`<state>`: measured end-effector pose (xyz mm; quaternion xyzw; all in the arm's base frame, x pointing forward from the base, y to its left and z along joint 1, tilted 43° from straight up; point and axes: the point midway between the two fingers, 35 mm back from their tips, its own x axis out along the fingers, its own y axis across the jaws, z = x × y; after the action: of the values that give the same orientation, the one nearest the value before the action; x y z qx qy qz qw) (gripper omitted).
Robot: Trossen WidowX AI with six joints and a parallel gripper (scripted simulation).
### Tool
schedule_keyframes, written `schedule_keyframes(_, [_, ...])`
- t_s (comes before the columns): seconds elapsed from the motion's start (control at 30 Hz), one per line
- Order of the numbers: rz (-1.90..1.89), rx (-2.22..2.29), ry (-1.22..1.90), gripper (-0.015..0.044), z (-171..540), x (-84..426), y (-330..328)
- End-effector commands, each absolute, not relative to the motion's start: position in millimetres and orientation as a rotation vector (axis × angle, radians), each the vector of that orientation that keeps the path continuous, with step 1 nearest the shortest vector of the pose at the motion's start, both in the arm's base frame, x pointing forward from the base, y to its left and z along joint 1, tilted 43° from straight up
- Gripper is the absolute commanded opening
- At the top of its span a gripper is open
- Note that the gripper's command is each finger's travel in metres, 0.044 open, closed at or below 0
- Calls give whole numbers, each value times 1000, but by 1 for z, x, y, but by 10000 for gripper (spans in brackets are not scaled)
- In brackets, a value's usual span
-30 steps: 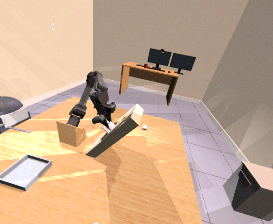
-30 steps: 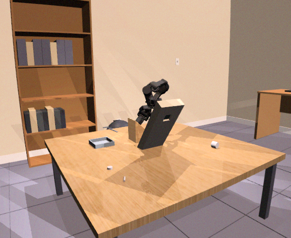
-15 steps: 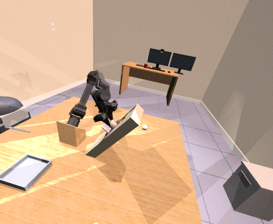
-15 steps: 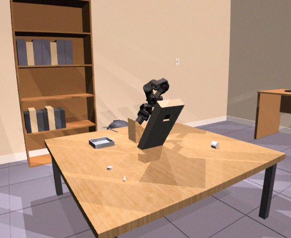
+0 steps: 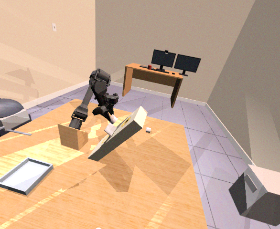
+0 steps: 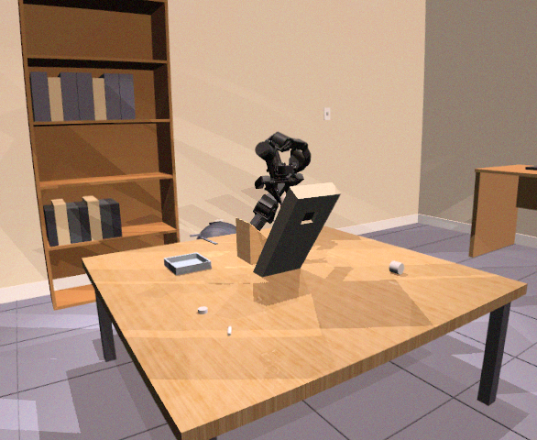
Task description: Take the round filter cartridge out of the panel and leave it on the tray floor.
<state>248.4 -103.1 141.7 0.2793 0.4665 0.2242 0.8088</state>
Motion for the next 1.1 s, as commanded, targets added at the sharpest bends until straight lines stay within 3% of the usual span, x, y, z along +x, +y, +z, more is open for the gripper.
schedule_keyframes(0.0, [483,598,996,0,156,238,-117])
schedule_keyframes(0.2, [487,601,993,0,165,231,-128])
schedule_keyframes(0.83, [485,595,991,0,98,247,-184])
schedule_keyframes(1.07, [315,705,1107,0,76,229,-198])
